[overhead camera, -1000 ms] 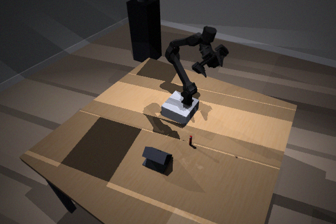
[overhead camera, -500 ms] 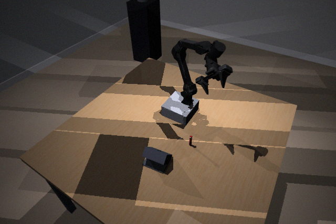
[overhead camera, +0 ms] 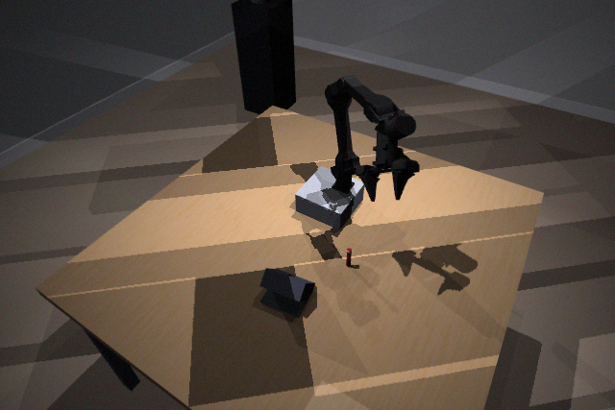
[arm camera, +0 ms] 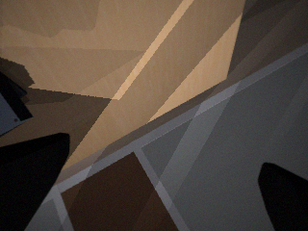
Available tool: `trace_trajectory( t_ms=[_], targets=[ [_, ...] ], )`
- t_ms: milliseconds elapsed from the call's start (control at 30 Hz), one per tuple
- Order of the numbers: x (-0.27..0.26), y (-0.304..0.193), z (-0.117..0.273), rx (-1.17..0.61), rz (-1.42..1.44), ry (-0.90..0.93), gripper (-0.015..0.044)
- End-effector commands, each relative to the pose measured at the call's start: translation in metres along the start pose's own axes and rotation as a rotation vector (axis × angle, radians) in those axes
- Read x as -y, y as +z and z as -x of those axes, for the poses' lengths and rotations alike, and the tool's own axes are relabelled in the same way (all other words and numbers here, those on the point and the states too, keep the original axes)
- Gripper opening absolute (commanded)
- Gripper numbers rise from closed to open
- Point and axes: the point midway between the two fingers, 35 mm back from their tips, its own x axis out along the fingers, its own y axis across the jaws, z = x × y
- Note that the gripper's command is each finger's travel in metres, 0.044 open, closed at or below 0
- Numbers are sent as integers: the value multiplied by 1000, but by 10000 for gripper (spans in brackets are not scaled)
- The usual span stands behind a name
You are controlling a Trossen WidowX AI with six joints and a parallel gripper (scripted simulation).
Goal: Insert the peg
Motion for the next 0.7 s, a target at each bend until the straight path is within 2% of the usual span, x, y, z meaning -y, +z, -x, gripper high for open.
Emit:
trace_trajectory(
  t_ms=[0,667],
  targets=[
    [-16,3,-23,31,-54,86,440],
    [-96,18,-100,155,-351,458,440]
  ],
)
